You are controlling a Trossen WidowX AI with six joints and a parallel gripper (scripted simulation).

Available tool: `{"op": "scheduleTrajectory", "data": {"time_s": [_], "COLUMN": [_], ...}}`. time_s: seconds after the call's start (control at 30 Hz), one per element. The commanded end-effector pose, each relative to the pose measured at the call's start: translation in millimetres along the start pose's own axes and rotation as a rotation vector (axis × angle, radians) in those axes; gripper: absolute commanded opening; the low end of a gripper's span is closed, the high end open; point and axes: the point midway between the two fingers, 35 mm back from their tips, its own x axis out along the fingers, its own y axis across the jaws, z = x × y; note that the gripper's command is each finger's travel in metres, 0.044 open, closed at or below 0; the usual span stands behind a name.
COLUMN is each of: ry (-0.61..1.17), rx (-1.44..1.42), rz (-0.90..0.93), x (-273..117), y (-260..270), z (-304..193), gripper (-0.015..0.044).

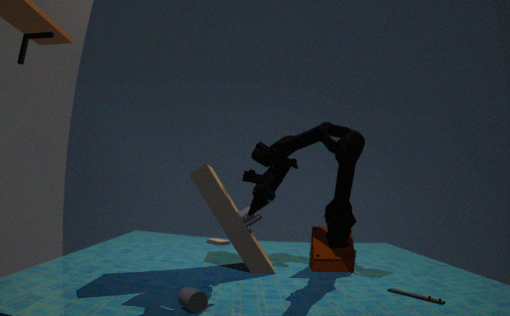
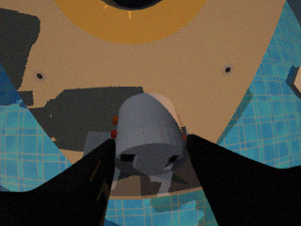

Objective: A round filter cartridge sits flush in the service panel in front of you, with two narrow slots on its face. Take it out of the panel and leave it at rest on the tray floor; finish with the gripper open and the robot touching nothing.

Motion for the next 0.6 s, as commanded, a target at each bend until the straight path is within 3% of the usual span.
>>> {"op": "scheduleTrajectory", "data": {"time_s": [0.0, 0.17, 0.4, 0.57], "ry": [0.002, 0.002, 0.001, -0.001], "rx": [0.0, 0.0, 0.0, 0.001], "rz": [0.001, 0.001, 0.002, 0.004], "x": [0.0, 0.0, -3.8, -10.4], "y": [0.2, 0.2, 0.3, 0.5], "z": [-0.3, -0.3, 8.0, 22.2], "gripper": [0.0211, 0.0178, 0.0, 0.0]}}
